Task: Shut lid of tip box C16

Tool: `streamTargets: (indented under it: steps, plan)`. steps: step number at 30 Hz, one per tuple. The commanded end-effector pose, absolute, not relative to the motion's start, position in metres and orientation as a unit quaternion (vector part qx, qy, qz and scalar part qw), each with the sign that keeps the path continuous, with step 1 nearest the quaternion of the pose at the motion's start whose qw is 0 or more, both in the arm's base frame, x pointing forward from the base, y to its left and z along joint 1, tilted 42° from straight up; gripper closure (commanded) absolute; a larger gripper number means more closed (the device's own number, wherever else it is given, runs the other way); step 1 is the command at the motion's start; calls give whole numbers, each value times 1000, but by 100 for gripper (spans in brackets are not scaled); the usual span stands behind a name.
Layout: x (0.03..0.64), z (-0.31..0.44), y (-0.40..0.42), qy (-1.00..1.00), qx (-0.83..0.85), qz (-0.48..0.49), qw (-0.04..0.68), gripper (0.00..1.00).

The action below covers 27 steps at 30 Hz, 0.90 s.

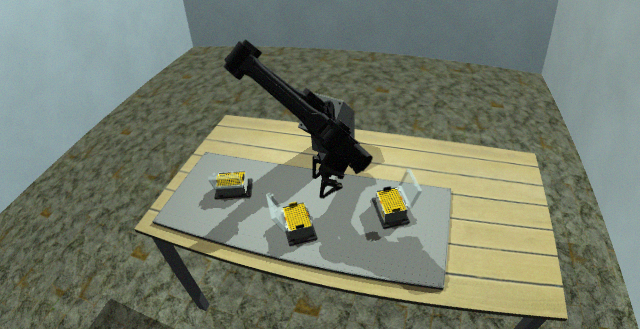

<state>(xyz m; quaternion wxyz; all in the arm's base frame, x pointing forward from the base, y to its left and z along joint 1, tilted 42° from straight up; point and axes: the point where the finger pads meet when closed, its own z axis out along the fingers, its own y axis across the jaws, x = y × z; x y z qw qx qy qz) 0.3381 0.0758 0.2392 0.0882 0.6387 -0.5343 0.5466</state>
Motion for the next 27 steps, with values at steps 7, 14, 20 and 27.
streamTargets:
  steps: [7,14,20,27]
  plan:
    - [360,204,58,-527,646,542,106,0]
    - [380,178,47,-527,646,542,106,0]
    - [398,155,36,-527,646,542,106,0]
    - [412,137,28,-527,646,542,106,0]
